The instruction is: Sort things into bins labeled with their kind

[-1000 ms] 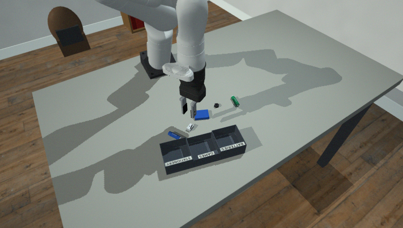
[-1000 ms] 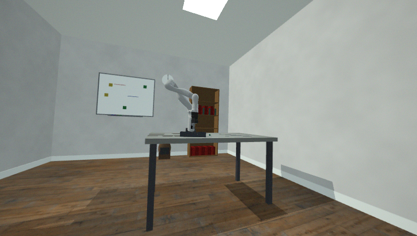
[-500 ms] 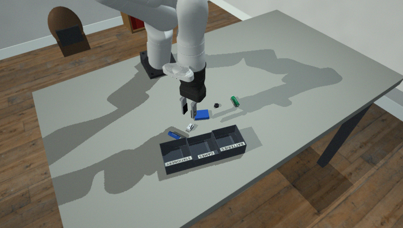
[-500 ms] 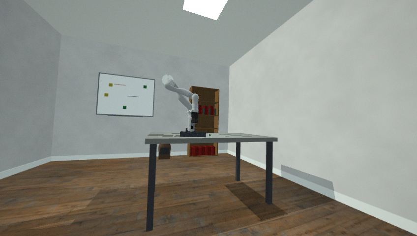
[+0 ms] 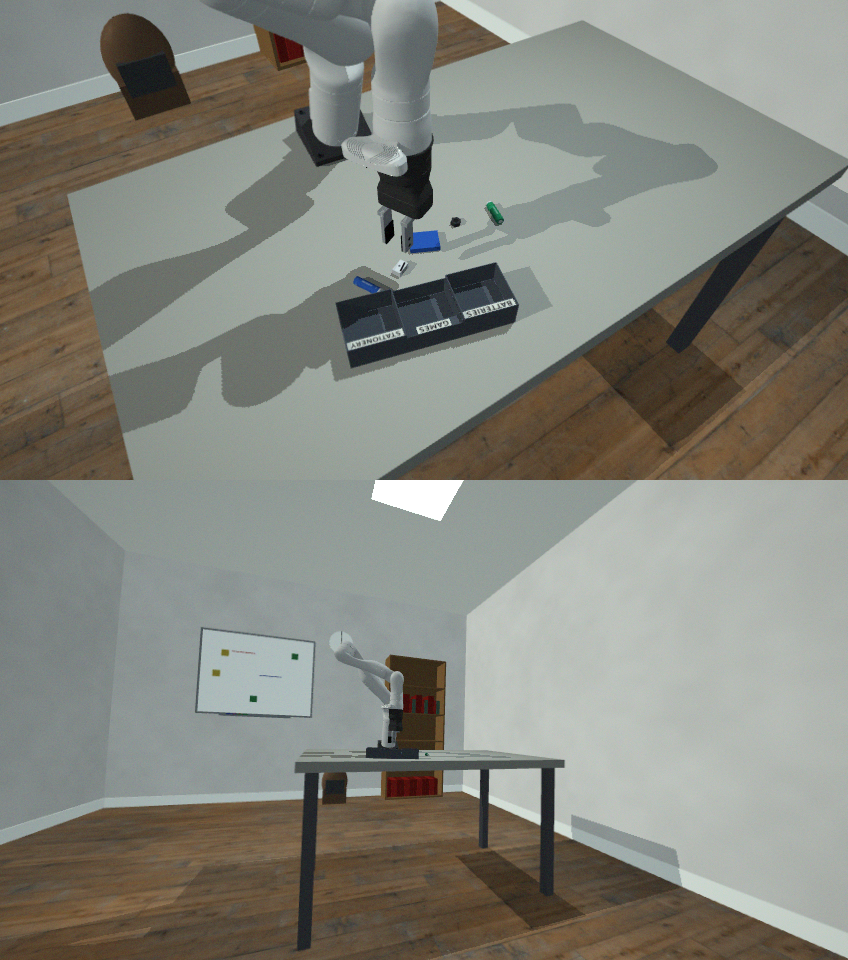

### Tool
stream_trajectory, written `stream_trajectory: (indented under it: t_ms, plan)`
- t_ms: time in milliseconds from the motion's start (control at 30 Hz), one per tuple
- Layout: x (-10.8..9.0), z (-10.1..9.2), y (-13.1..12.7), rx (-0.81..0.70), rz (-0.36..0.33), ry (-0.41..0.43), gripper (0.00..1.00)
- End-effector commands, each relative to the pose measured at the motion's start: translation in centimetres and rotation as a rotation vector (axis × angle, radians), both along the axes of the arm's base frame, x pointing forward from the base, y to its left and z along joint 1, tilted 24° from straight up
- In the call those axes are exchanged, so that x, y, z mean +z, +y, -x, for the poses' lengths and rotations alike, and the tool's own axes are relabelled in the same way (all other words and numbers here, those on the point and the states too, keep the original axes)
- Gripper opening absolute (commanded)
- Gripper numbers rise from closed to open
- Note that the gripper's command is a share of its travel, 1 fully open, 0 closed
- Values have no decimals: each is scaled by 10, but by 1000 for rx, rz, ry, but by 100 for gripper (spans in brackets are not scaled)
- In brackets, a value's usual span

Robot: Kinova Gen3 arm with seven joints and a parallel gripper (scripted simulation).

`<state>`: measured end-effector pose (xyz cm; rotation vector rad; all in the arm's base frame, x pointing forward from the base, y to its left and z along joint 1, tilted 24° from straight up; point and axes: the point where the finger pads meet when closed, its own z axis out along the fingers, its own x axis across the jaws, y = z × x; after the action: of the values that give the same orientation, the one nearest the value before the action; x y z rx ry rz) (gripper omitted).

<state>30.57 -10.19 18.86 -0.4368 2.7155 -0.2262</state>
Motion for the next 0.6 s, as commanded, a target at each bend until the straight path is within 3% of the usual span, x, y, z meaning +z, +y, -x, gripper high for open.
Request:
stream_trajectory:
  t_ms: [0, 333, 567]
  plan:
    - [-10, -6, 2, 4, -1, -5, 62]
    - [-48, -22, 4, 5, -7, -4, 62]
    - [-50, -23, 4, 5, -4, -4, 62]
